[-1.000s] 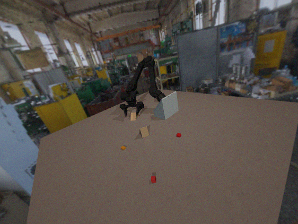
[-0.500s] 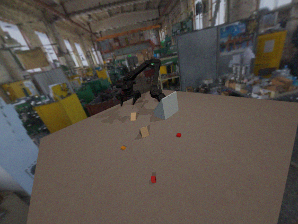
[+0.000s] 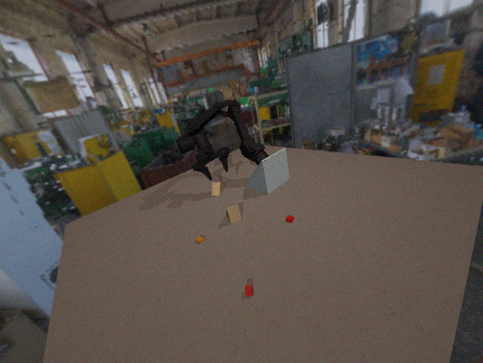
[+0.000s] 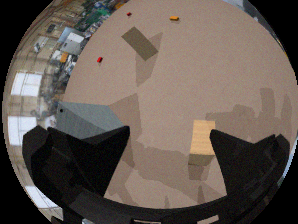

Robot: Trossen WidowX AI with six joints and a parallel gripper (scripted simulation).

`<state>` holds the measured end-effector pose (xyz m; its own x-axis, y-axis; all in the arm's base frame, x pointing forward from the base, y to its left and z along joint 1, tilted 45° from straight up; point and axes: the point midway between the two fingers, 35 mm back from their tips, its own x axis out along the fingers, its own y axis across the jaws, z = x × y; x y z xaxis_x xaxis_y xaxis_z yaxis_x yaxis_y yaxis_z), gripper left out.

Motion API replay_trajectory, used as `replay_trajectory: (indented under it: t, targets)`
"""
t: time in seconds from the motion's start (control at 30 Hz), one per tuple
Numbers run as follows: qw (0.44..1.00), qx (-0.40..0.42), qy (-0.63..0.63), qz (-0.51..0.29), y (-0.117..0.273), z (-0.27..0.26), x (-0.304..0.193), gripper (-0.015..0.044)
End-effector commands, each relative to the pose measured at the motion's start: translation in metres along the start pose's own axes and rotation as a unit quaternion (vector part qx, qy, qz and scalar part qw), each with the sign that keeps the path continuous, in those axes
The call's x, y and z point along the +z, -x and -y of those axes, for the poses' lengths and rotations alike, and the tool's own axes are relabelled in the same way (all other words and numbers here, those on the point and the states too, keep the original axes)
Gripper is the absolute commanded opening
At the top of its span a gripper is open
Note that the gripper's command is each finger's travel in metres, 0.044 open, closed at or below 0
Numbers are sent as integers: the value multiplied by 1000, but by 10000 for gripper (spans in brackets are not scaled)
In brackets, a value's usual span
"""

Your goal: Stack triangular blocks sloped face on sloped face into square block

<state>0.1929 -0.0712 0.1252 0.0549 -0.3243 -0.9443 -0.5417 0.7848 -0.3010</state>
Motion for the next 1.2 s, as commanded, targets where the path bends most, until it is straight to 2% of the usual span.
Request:
replay_trajectory:
  t: [0.0,0.17,0.27,0.5,0.97,1.17]
  targets:
    - [991,-32,-10,-133,-2,4,-1,440]
    - [953,-149,11,-265,7,16,14,440]
    - [936,-195,26,-293,11,22,22,440]
    - [936,-195,26,-293,10,23,22,440]
    - [927,-178,-5,-329,-58,55,-35,440]
    - [927,-177,-7,-331,-61,57,-38,440]
